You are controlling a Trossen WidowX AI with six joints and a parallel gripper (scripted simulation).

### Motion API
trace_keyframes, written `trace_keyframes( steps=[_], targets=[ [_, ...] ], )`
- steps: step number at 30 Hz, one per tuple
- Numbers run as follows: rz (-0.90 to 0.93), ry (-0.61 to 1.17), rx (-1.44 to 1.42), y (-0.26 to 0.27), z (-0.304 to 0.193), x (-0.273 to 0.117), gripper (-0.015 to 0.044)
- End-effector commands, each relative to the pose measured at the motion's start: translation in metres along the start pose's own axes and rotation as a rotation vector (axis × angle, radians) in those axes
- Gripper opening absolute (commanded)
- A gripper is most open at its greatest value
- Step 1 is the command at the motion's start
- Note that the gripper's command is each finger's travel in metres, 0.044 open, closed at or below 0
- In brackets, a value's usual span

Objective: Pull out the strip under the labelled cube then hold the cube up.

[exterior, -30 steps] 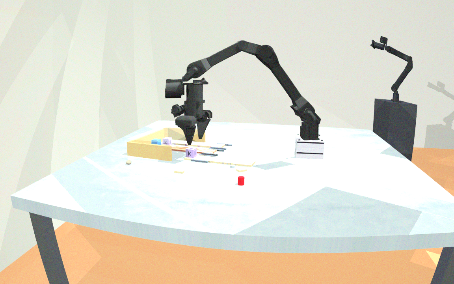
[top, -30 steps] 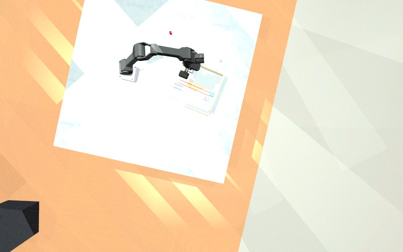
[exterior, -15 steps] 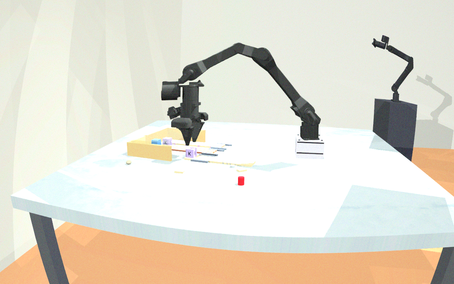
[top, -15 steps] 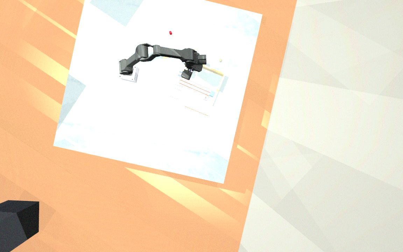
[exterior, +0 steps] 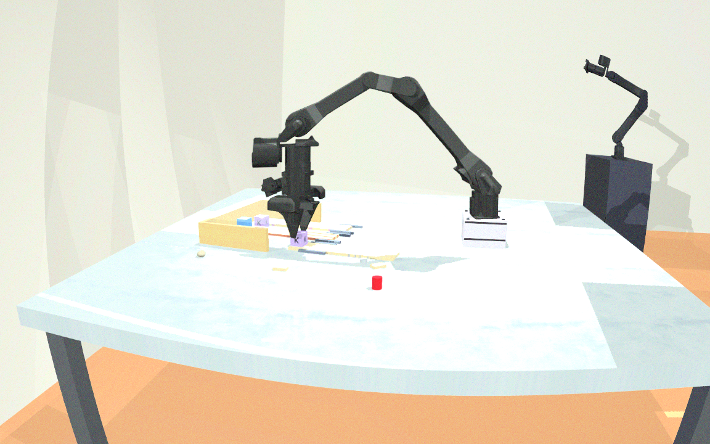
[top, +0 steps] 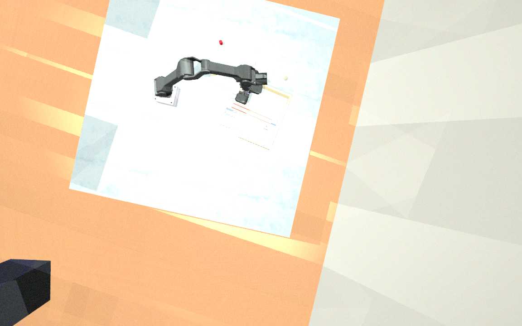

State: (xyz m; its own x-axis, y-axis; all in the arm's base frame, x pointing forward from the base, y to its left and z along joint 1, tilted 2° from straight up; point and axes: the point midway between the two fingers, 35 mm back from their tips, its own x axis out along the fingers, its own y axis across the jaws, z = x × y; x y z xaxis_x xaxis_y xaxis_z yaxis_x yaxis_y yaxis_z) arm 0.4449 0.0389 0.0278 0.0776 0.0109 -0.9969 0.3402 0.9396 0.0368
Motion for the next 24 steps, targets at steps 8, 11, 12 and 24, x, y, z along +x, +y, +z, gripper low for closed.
trace_keyframes(
  steps=[8,11,12,24],
  targets=[
    [0.002,0.002,-0.004,0.0,-0.002,0.017,0.025],
    [0.0,0.002,0.0,0.0,-0.001,0.015,0.0224],
    [0.0,0.002,0.0,0.0,-0.001,0.015,0.0198],
    [0.0,0.002,0.0,-0.001,-0.001,0.015,0.002]
  ],
)
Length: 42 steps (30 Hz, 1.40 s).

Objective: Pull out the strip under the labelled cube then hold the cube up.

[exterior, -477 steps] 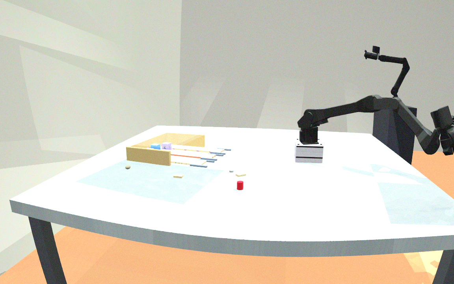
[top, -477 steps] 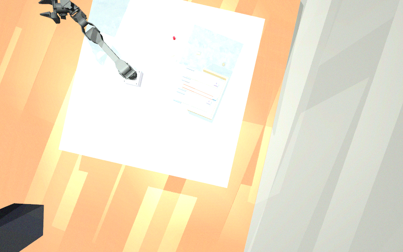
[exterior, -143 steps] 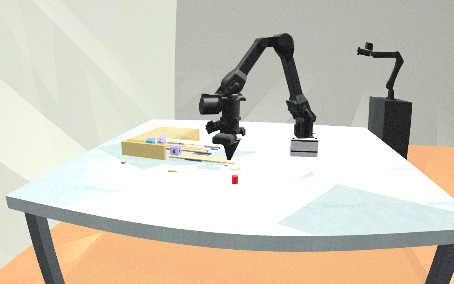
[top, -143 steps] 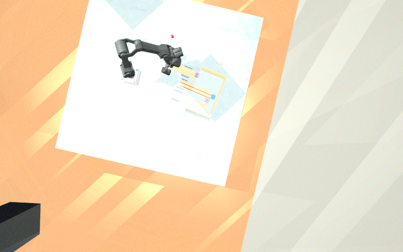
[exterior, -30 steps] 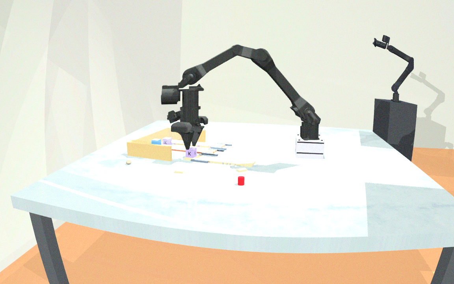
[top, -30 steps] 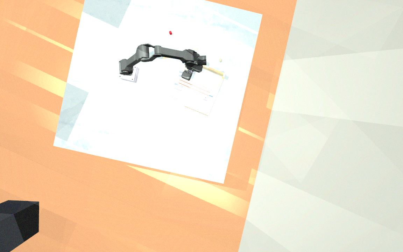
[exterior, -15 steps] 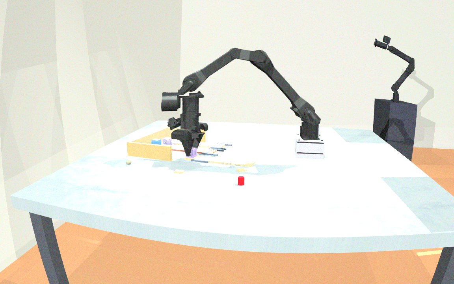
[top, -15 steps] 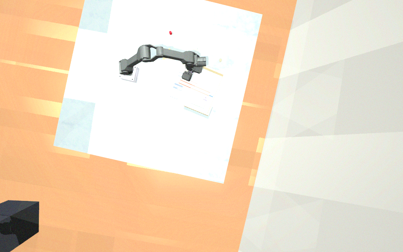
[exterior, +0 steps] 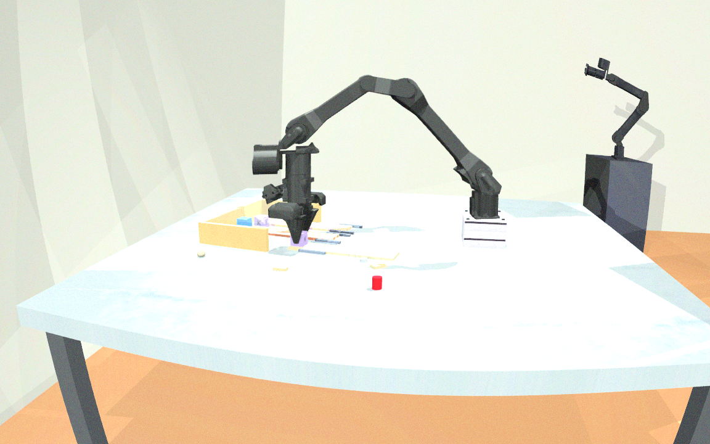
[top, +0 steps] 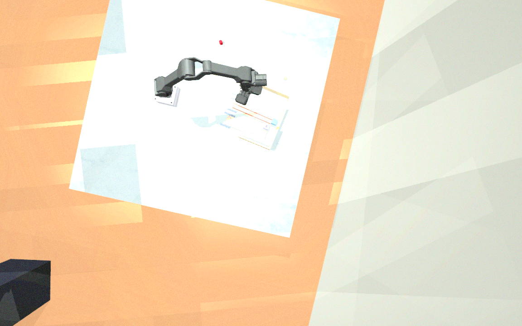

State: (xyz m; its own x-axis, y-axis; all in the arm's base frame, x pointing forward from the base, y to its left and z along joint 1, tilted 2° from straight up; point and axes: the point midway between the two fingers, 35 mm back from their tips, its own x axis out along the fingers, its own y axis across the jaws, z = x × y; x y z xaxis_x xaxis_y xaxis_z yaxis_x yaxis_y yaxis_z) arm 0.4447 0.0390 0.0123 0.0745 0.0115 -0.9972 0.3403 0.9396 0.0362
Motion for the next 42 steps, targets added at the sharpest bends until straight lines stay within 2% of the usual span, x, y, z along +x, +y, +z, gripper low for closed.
trace_keyframes(
  steps=[1,17,42],
  targets=[
    [0.0,-0.001,0.0,-0.001,-0.002,-0.002,0.0],
    [0.0,0.003,-0.004,-0.024,-0.052,-0.04,0.0],
    [-0.002,0.009,-0.004,-0.057,-0.123,-0.041,0.0]
  ],
)
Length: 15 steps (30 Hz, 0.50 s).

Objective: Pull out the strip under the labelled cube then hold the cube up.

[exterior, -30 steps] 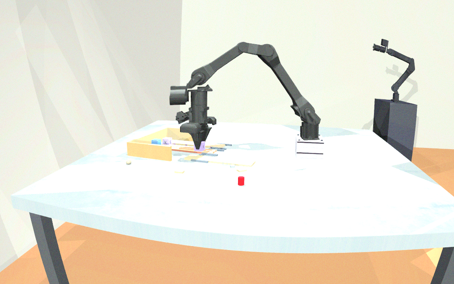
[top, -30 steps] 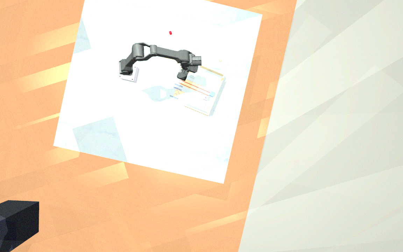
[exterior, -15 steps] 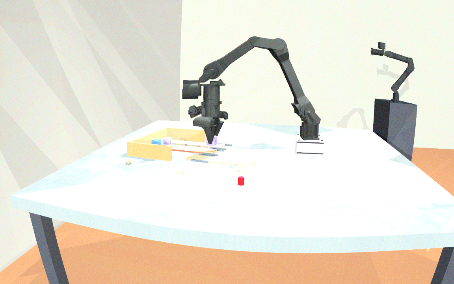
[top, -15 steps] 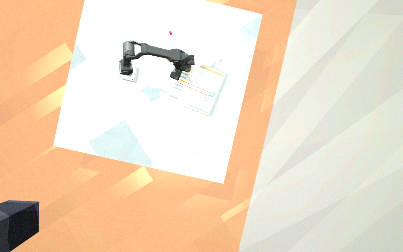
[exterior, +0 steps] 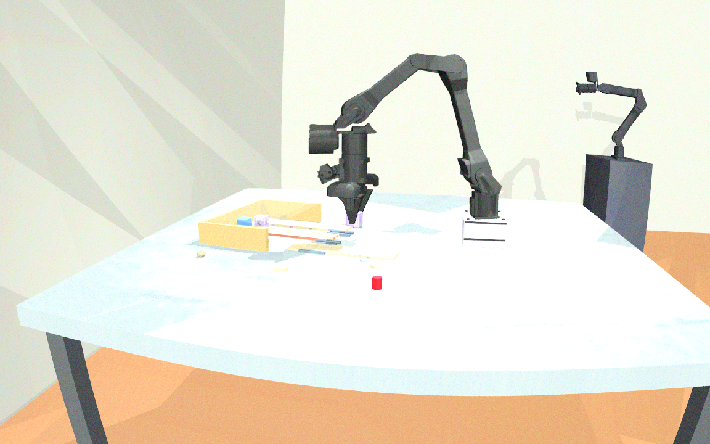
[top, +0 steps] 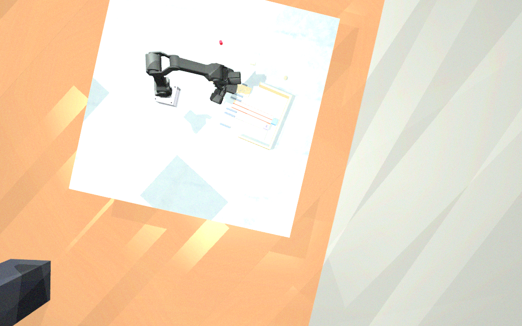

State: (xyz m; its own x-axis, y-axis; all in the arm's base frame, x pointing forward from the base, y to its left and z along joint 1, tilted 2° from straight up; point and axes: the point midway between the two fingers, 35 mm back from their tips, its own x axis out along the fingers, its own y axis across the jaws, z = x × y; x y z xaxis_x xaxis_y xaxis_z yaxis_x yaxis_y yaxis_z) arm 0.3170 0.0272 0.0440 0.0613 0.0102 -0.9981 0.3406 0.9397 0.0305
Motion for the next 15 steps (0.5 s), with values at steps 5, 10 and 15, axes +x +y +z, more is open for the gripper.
trace_keyframes(
  steps=[5,10,15],
  targets=[
    [0.003,-0.003,-0.004,-0.006,-0.014,-0.004,0.0],
    [0.003,-0.003,-0.004,-0.006,-0.014,-0.034,0.0],
    [0.003,-0.003,-0.004,-0.006,-0.014,-0.035,0.0]
  ],
)
